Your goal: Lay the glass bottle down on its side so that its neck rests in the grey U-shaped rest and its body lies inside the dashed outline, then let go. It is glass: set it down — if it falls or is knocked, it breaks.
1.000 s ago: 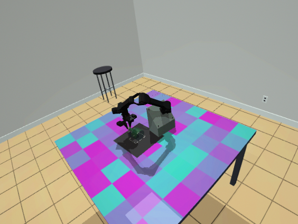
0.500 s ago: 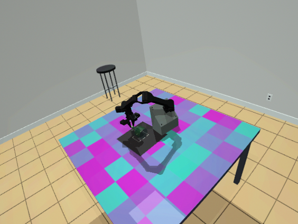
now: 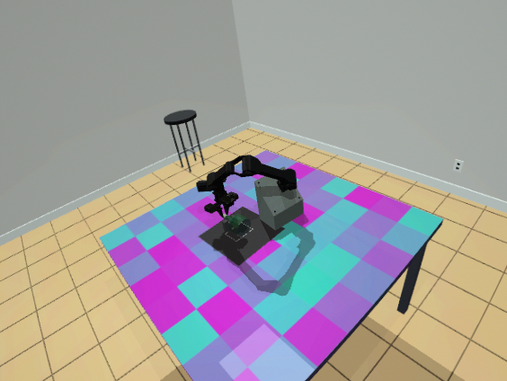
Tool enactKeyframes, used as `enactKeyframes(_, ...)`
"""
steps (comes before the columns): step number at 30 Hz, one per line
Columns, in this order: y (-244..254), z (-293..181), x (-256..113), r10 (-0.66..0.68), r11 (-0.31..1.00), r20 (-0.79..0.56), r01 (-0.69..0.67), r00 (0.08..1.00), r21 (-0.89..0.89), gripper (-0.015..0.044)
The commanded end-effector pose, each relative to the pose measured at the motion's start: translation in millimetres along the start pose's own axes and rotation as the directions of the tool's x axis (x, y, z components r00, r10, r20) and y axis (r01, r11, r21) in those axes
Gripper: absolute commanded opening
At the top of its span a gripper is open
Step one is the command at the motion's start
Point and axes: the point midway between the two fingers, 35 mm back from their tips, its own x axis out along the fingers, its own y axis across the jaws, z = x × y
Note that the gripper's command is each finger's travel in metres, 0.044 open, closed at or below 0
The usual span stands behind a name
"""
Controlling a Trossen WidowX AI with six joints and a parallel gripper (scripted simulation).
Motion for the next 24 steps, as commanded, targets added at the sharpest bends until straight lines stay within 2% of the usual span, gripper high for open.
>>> enactKeyframes(1,0.8,4.7,1.9,0.003,1.0,0.005,-0.003,1.0,0.004,0.0105)
enactKeyframes(13,0.1,0.0,0.1,-0.001,1.0,-0.001,0.001,1.0,-0.001,0.0105)
enactKeyframes(24,0.1,0.0,0.1,-0.001,1.0,-0.001,0.001,1.0,-0.001,0.0394)
